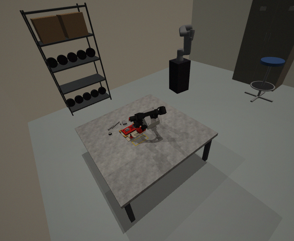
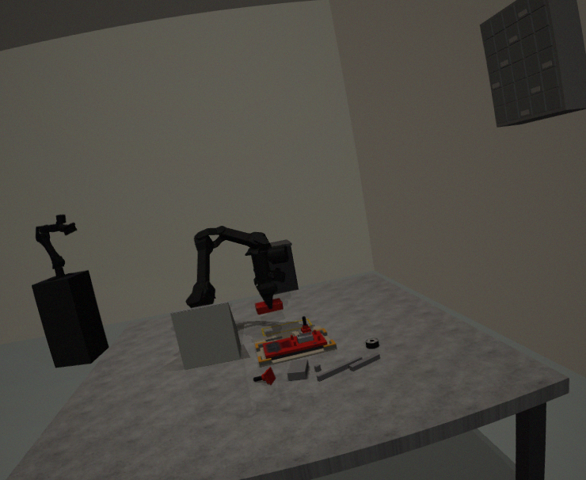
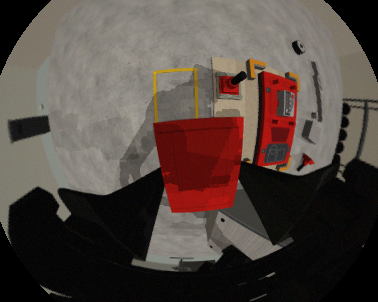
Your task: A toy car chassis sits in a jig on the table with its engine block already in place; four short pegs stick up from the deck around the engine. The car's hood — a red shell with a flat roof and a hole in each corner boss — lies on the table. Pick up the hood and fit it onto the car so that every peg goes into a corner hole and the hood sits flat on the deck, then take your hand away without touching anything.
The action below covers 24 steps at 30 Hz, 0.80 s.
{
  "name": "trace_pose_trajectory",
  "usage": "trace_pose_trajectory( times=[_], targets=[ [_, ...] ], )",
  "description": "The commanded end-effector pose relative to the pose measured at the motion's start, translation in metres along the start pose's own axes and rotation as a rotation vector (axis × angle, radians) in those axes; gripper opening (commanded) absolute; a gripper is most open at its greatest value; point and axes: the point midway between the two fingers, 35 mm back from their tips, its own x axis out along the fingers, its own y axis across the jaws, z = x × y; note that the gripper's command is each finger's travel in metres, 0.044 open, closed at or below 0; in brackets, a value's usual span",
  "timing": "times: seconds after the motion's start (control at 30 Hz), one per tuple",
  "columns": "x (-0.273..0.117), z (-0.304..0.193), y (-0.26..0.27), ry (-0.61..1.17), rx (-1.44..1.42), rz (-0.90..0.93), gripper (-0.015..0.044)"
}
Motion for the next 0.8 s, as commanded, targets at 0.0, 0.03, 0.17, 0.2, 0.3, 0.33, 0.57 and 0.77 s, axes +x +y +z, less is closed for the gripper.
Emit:
trace_pose_trajectory(
  times=[0.0, 0.03, 0.17, 0.2, 0.3, 0.33, 0.57, 0.77],
  targets=[
    [-0.001, 0.003, -0.003, -0.001, 0.004, -0.002, 0.0],
    [-0.001, 0.005, -0.005, -0.001, 0.006, -0.003, 0.0],
    [-0.002, 0.011, -0.012, 0.0, 0.012, -0.006, 0.0],
    [-0.003, 0.013, -0.014, 0.0, 0.012, -0.006, 0.0],
    [-0.004, 0.018, -0.02, -0.001, 0.014, -0.008, 0.0],
    [-0.004, 0.02, -0.022, -0.001, 0.014, -0.008, 0.0],
    [-0.006, 0.03, -0.036, -0.002, 0.017, -0.011, 0.0],
    [-0.008, 0.039, -0.048, -0.002, 0.02, -0.014, 0.0]
  ],
)
